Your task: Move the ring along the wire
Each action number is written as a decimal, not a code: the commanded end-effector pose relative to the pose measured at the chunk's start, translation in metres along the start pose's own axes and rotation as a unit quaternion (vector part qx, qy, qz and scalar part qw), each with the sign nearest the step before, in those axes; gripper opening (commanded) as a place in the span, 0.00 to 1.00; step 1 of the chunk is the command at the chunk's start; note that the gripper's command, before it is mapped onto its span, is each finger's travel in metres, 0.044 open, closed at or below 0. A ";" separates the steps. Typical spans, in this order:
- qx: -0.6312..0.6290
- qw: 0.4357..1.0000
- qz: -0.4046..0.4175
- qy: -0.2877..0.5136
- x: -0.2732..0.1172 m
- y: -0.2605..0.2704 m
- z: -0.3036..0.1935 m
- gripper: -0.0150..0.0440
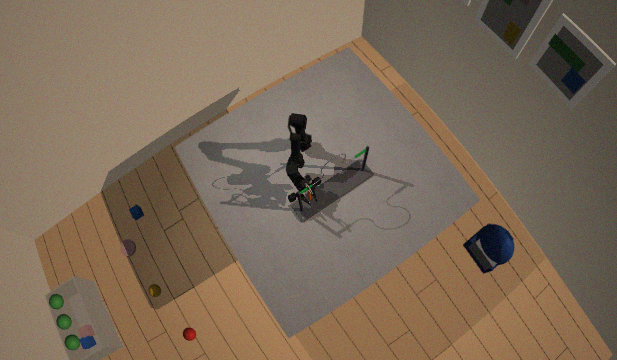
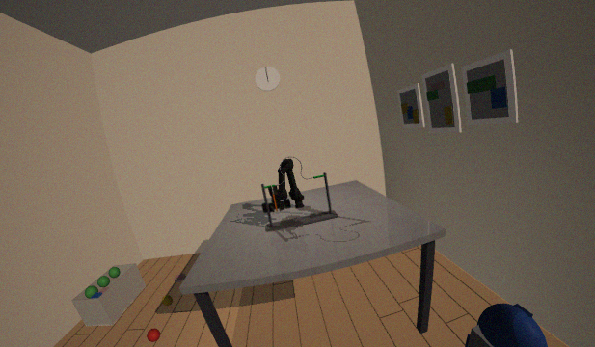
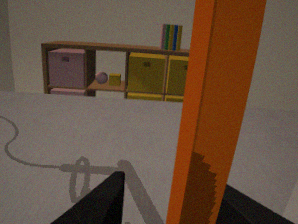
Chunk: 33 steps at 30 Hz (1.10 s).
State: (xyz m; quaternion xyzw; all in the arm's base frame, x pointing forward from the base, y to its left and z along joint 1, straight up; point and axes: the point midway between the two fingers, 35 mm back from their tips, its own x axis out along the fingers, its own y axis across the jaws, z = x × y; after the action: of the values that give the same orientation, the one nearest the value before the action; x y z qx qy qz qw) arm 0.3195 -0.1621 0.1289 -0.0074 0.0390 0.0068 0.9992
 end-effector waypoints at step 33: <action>0.000 1.000 0.000 0.000 0.000 0.000 0.000 0.00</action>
State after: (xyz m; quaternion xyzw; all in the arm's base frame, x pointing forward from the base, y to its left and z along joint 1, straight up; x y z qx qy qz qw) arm 0.3196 -0.1622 0.1292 -0.0072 0.0387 0.0068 0.9992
